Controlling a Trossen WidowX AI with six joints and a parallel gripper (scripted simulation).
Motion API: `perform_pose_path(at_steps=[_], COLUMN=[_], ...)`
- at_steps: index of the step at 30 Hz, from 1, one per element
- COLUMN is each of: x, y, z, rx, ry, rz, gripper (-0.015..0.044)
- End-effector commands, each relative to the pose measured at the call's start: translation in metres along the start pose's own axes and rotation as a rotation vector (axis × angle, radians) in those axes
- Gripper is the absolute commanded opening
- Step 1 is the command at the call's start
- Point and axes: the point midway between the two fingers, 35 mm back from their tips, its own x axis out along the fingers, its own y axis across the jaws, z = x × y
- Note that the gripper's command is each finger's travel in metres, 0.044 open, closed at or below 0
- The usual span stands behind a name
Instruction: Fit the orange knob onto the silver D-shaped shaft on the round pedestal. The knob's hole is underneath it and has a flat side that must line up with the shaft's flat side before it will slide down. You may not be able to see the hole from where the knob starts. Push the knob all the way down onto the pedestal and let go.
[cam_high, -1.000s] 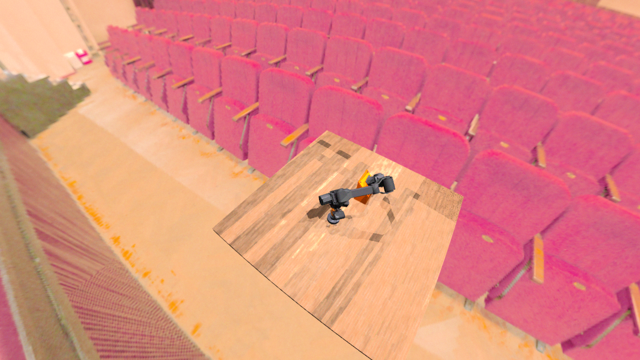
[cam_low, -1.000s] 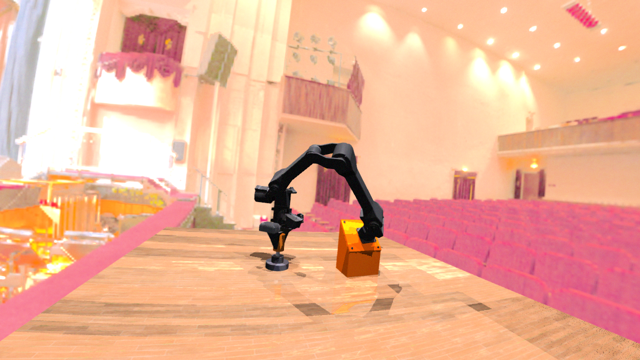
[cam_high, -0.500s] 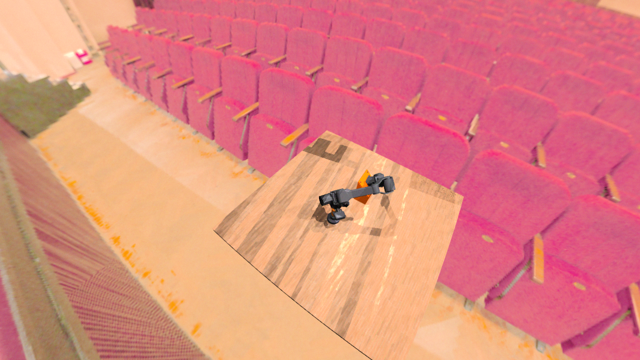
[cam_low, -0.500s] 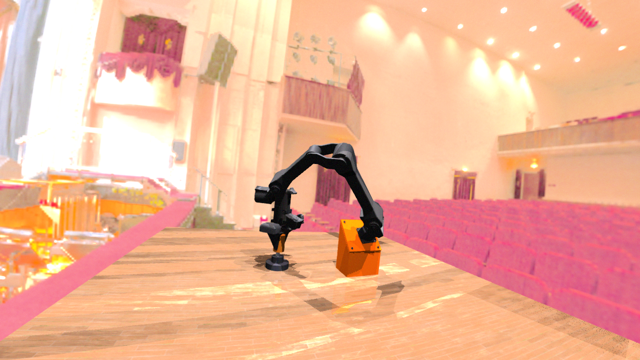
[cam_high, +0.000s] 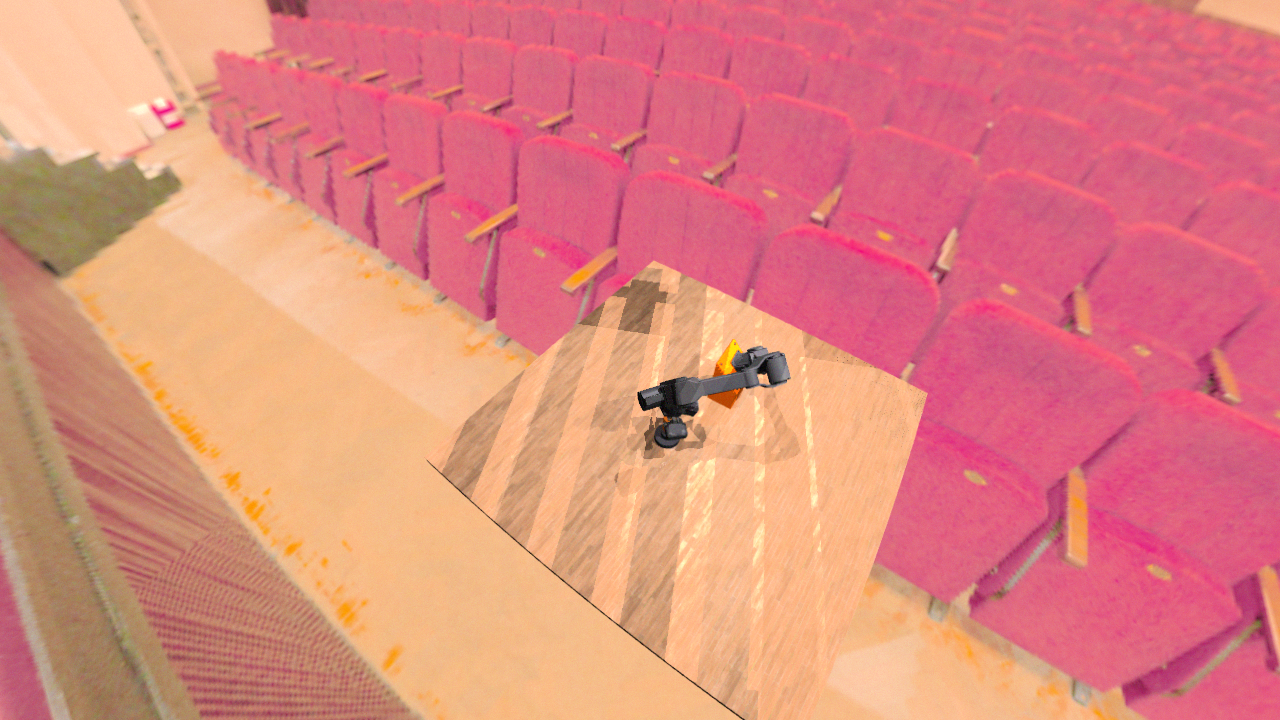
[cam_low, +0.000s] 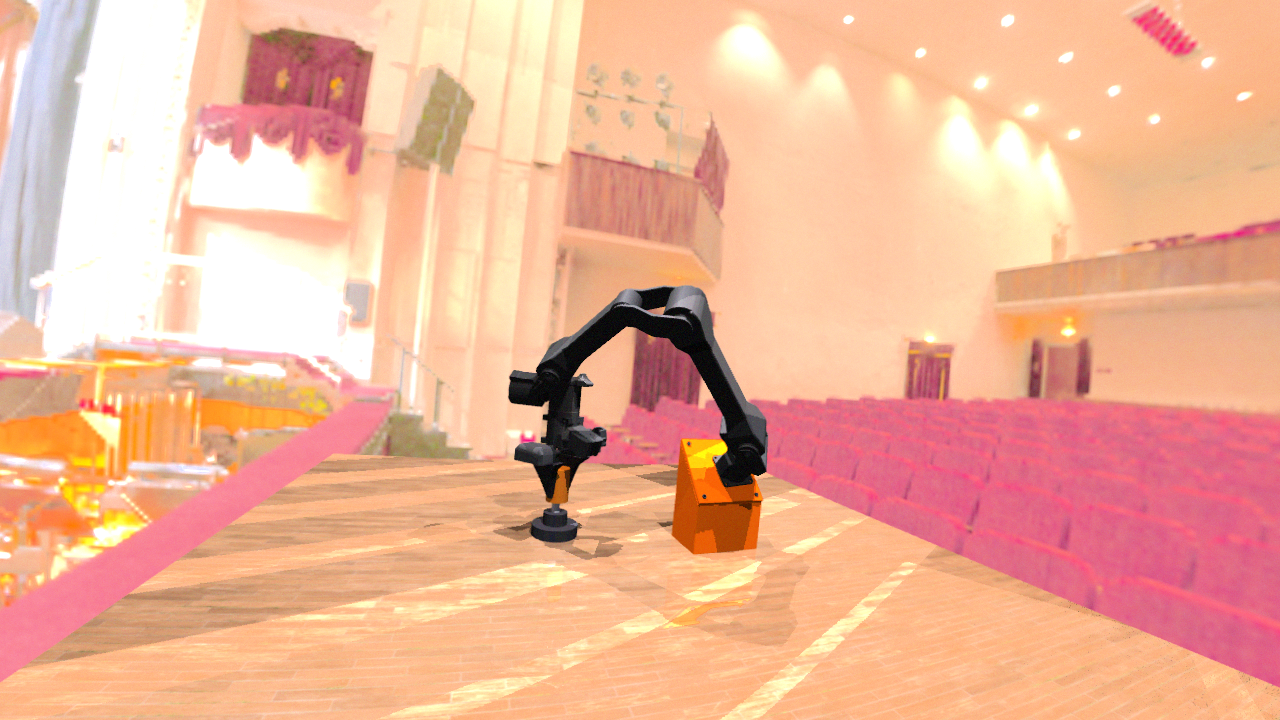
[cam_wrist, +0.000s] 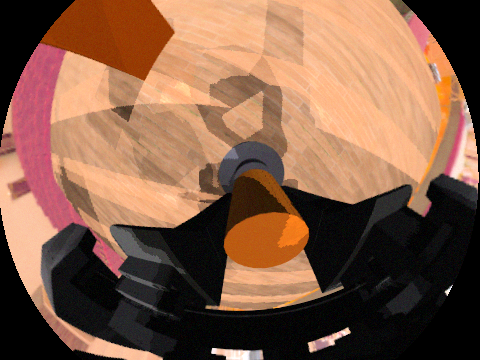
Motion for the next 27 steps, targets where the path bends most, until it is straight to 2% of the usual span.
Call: perform_pose_path(at_steps=[1, 27], x=[-0.0017, -0.0008], y=[-0.0001, 0.0000], z=[-0.0020, -0.0007], rx=[0.171, 1.929], ry=[0.006, 0.006], rz=[0.002, -0.004], gripper=[0.0000, 0.0000])
